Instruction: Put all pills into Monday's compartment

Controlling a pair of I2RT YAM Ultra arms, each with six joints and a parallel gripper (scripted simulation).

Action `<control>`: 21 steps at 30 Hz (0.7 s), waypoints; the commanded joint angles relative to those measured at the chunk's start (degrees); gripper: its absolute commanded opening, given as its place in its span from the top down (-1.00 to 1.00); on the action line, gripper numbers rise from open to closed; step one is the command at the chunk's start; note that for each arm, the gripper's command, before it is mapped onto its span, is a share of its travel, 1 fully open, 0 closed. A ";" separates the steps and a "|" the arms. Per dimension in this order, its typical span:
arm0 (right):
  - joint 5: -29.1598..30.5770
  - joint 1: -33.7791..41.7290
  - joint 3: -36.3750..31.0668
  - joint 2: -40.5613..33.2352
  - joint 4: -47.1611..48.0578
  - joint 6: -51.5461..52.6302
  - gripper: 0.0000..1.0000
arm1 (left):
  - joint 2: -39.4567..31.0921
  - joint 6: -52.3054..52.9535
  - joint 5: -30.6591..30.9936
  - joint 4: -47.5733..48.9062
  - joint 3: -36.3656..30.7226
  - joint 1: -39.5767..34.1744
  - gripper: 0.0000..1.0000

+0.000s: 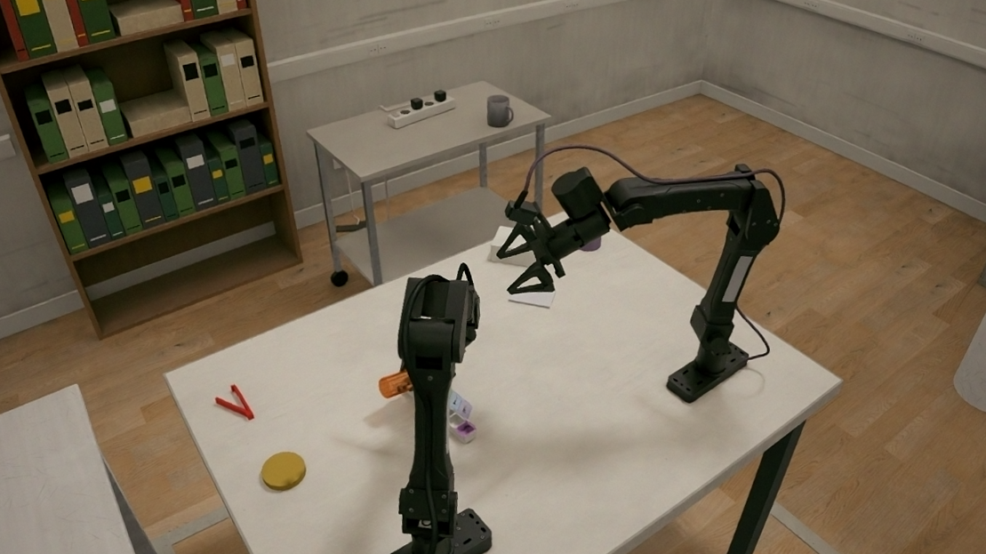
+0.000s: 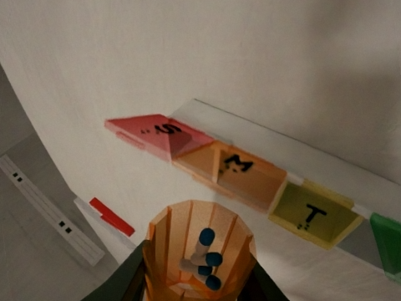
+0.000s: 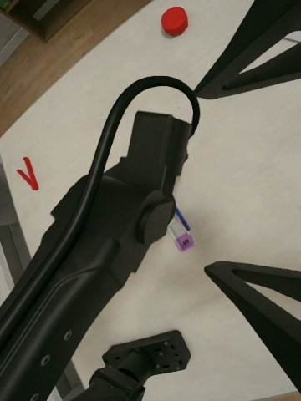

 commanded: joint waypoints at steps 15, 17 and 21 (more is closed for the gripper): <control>0.12 0.18 1.21 0.04 -0.16 0.18 -1.00 | 2.02 -1.47 -2.12 -1.93 3.13 -0.74 0.28; 0.12 0.18 1.21 0.04 -0.16 0.18 -1.00 | 2.02 -1.47 -2.12 -1.90 3.13 -0.74 0.28; 0.12 0.18 1.21 0.04 -0.16 0.18 -1.00 | 3.79 -2.22 -4.10 -5.16 5.37 -2.01 0.28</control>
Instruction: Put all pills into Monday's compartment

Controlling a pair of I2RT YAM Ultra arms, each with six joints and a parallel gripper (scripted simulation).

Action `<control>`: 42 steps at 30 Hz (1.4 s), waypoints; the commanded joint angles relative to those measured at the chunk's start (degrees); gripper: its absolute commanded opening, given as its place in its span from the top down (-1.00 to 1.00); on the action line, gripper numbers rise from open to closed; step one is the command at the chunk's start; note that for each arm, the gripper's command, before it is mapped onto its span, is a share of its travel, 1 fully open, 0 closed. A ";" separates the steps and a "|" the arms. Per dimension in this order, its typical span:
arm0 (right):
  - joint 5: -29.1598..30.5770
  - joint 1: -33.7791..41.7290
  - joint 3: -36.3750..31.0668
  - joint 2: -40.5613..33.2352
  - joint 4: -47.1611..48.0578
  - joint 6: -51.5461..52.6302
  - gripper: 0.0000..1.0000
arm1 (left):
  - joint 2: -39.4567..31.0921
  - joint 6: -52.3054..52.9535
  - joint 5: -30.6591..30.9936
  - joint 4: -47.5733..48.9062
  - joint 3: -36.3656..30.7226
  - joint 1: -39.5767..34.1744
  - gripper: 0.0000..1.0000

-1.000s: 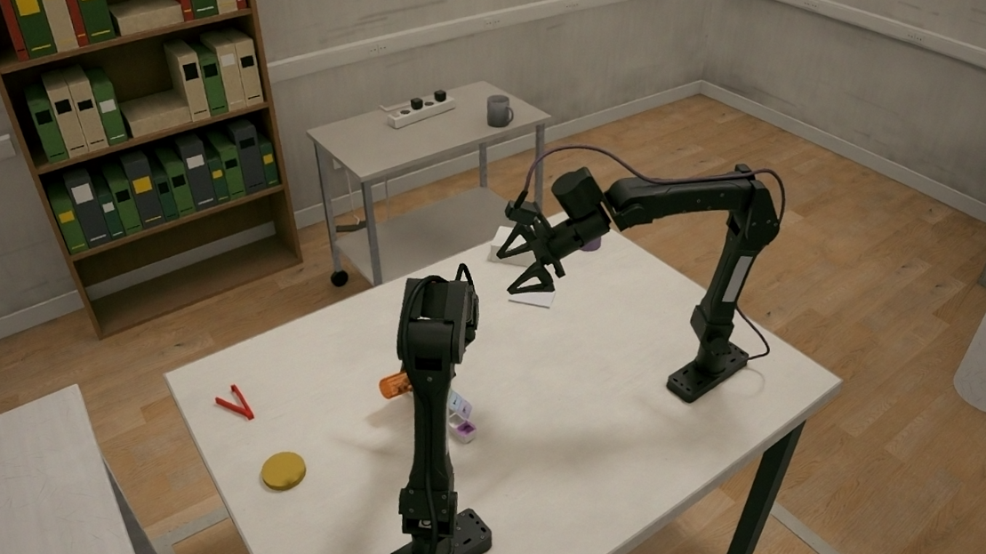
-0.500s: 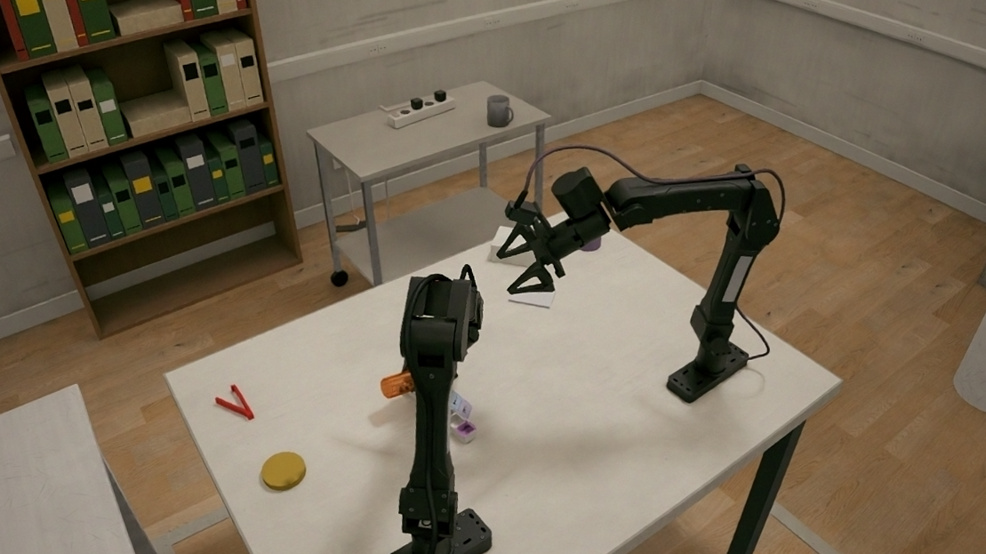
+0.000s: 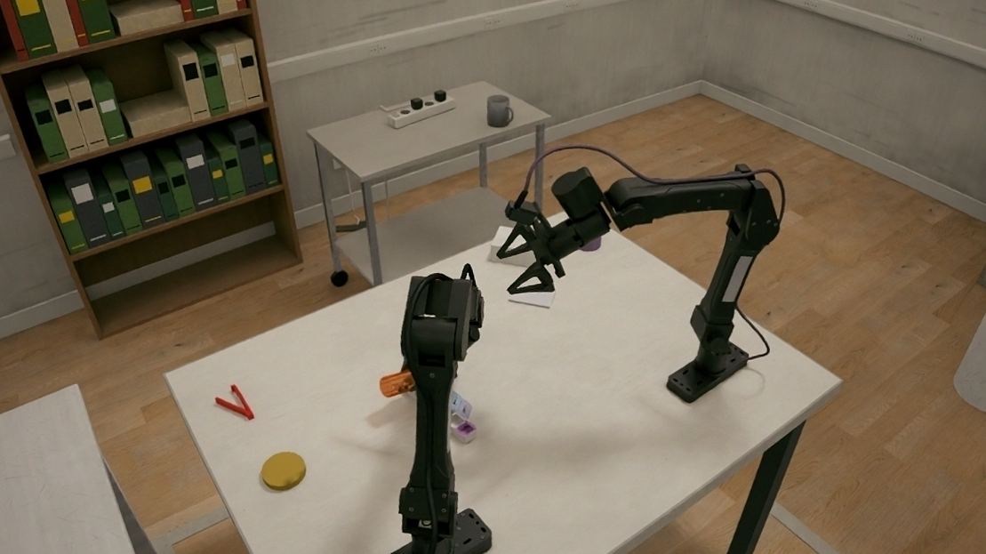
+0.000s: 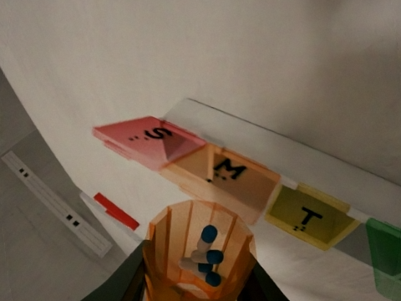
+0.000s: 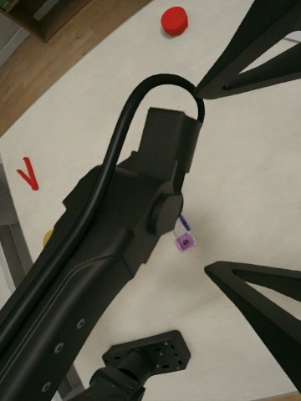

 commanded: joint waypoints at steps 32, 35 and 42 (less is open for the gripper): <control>0.12 0.18 1.21 0.04 -0.16 0.18 -1.00 | 4.16 -2.73 -4.19 -6.04 6.01 -1.53 0.28; 0.12 0.18 1.21 0.04 -0.16 0.18 -1.00 | 4.16 -2.75 -4.19 -5.76 6.02 -1.53 0.28; 0.12 0.18 1.21 0.04 -0.16 0.18 -1.00 | 1.82 -0.32 0.10 0.64 3.69 -0.76 0.28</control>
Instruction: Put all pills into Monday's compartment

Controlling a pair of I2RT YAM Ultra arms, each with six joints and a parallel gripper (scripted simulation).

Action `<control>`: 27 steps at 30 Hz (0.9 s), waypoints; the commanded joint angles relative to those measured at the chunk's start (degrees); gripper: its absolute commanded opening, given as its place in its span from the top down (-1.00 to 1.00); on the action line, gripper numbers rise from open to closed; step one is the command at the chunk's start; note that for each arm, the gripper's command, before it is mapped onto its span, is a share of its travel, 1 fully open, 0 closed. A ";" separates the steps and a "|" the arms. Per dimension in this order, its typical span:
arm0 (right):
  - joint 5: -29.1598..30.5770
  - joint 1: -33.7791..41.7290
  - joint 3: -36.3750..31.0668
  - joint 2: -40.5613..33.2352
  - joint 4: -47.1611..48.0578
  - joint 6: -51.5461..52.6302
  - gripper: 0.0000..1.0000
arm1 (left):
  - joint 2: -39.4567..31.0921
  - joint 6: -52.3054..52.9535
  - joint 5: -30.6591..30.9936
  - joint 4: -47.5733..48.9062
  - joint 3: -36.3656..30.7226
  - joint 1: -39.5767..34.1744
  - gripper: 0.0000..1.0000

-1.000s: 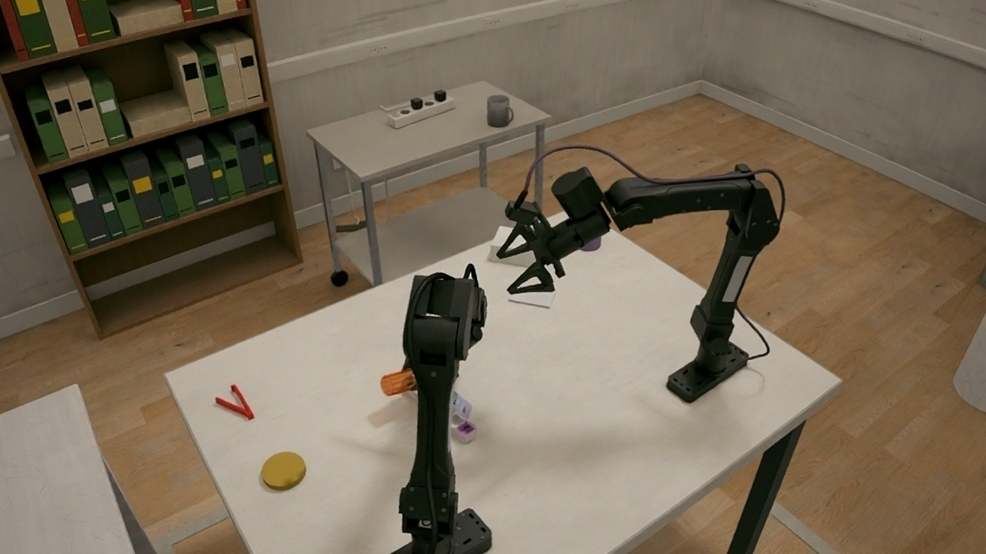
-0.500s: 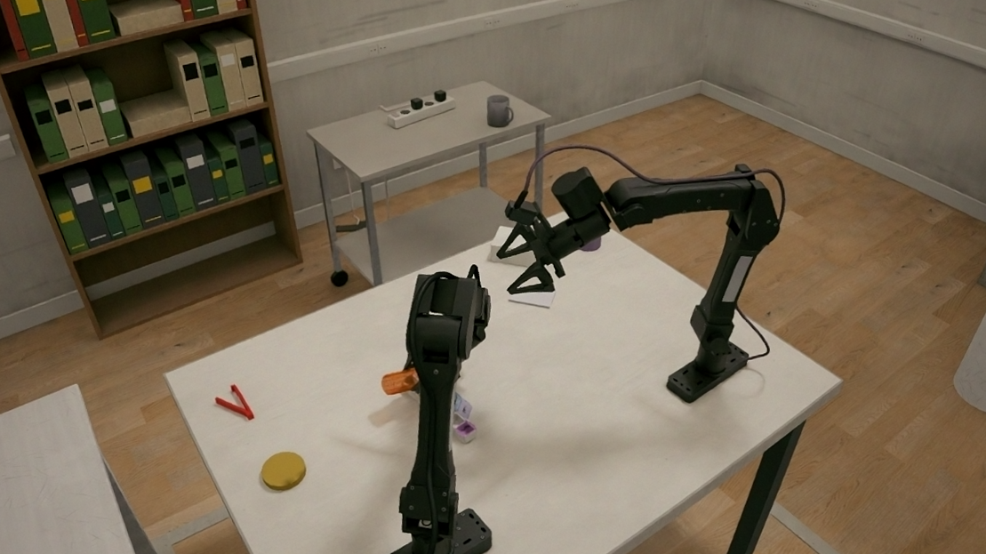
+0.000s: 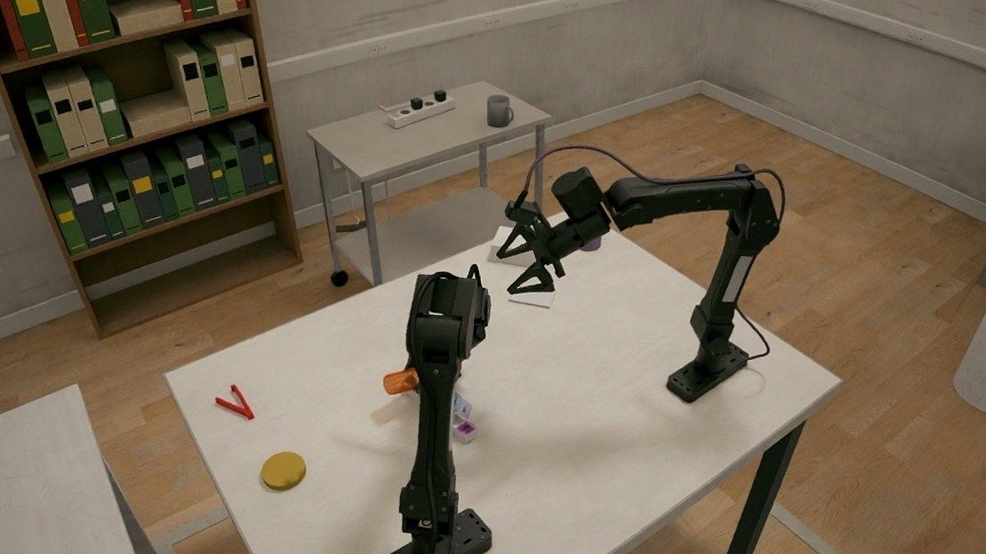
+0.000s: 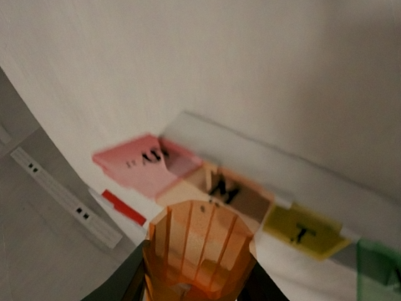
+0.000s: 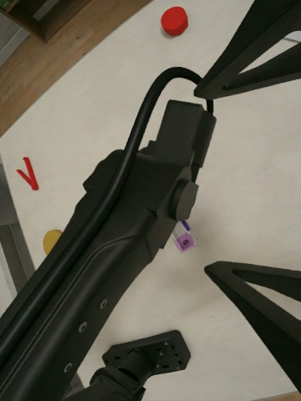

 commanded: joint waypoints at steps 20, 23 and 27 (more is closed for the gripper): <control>0.12 0.18 1.21 0.04 -0.16 0.18 -1.00 | -16.90 6.32 16.49 23.29 -17.81 7.70 0.28; 0.12 0.18 1.21 0.04 -0.16 0.18 -1.00 | -18.59 6.79 18.70 25.60 -19.84 8.79 0.28; 0.12 0.18 1.21 0.04 -0.16 0.18 -1.00 | -20.21 7.22 20.75 27.79 -21.94 9.95 0.28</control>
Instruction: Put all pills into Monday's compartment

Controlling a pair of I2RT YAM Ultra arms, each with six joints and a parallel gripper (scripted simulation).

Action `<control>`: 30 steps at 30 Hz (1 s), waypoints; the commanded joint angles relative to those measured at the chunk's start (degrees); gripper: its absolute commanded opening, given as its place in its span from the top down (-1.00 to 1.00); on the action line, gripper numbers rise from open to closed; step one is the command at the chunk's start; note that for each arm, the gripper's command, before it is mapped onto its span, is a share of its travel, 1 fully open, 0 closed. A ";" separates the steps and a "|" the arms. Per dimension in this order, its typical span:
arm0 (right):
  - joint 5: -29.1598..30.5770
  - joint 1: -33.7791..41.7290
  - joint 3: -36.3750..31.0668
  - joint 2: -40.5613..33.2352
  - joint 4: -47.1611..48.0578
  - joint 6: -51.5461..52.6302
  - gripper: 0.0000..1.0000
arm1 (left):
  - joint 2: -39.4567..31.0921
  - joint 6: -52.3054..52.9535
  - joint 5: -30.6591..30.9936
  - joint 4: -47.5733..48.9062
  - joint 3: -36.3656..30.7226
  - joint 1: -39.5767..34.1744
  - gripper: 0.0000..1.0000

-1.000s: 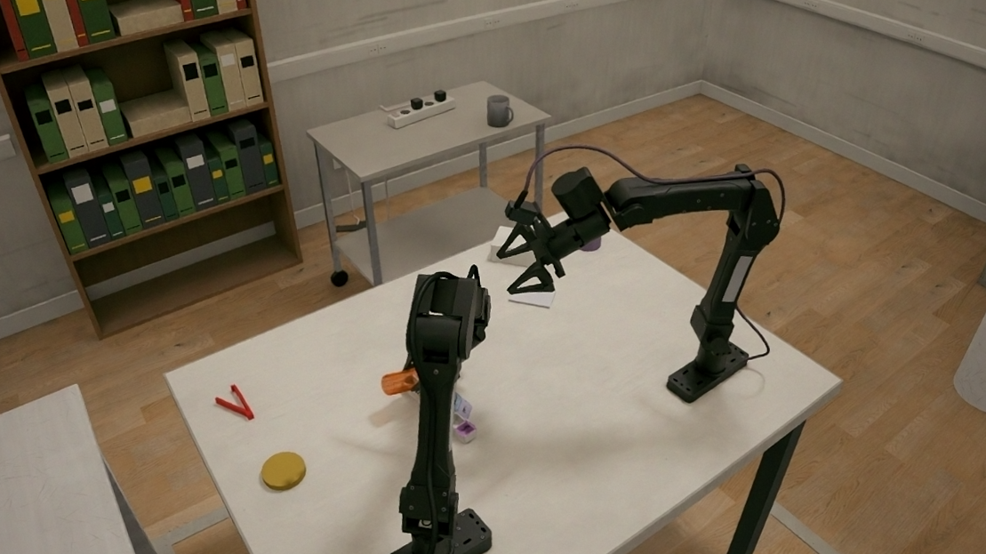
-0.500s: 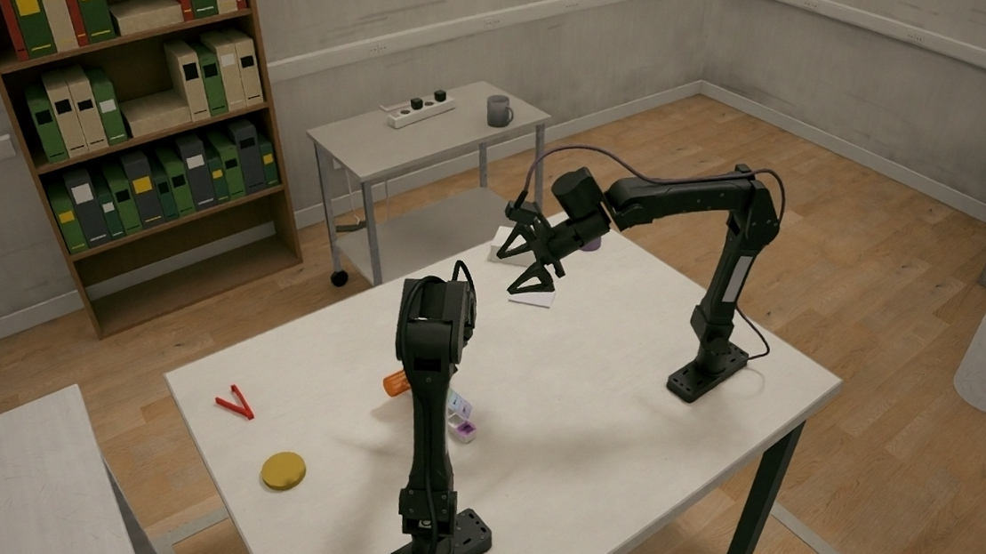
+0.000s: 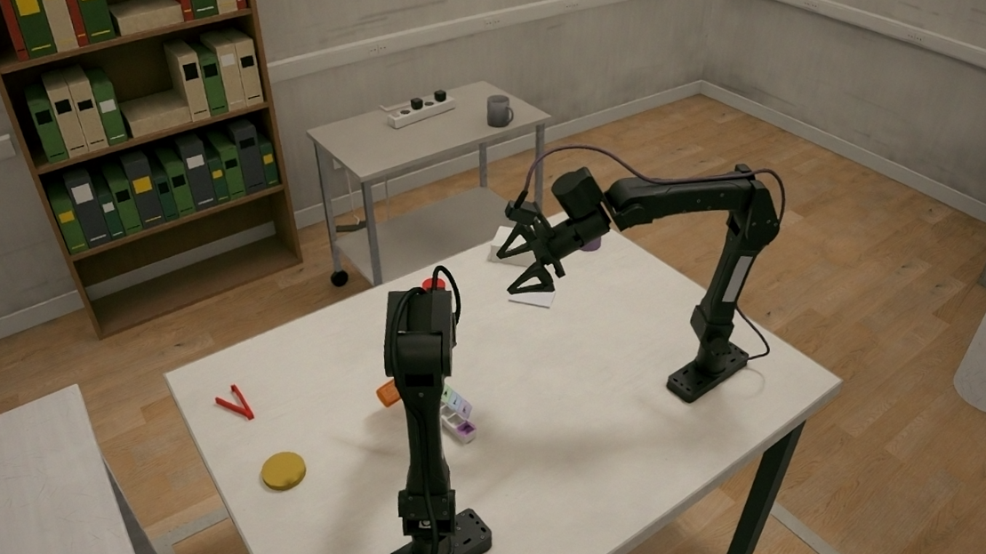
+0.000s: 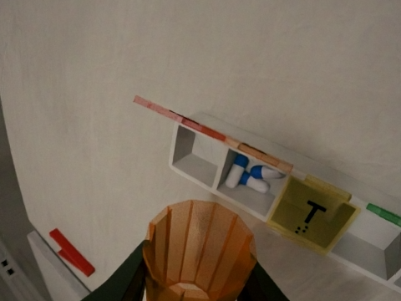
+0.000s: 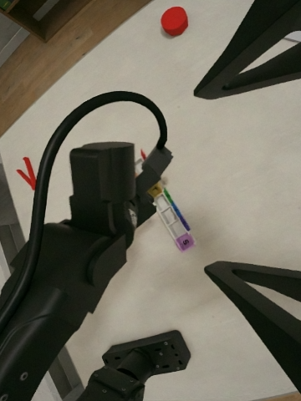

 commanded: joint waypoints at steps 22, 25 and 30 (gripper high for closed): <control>0.12 0.18 1.21 0.04 -0.16 0.18 -1.00 | -4.94 2.42 7.81 7.71 -4.05 2.70 0.28; 0.12 0.18 1.21 0.04 -0.16 0.18 -1.00 | -6.43 3.22 10.62 9.53 -5.43 3.82 0.28; 0.12 0.18 1.21 0.04 -0.16 0.18 -1.00 | -10.04 4.15 15.72 11.91 -9.21 7.39 0.28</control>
